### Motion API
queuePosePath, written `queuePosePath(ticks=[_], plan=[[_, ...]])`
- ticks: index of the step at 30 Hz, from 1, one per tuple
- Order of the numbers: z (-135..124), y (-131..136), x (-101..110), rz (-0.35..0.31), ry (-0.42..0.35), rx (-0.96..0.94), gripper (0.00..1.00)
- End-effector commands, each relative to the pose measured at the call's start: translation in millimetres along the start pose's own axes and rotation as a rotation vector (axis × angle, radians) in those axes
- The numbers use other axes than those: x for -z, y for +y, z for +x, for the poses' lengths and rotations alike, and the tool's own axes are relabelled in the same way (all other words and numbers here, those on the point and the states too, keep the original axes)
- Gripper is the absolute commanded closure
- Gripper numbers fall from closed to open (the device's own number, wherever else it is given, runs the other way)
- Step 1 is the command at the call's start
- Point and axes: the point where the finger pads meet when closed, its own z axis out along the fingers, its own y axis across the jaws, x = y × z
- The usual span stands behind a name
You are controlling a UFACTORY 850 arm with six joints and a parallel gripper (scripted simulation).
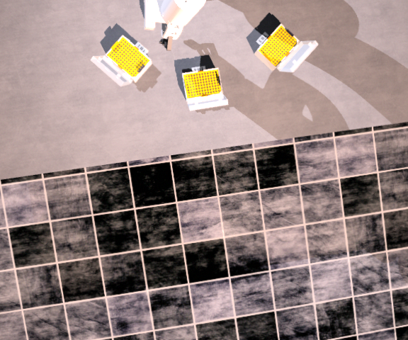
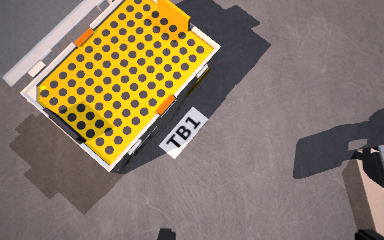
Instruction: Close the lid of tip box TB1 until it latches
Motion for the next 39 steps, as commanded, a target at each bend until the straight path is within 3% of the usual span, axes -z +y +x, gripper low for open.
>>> queuePosePath(ticks=[1, 10, 39], plan=[[-3.7, -4.4, -27.6, 0.045, 0.038, -0.007, 0.0], [-13.7, -6.4, -71.5, 0.045, 0.038, -0.007, 0.0], [-13.7, -6.4, -71.5, 0.045, 0.038, -0.007, 0.0]])
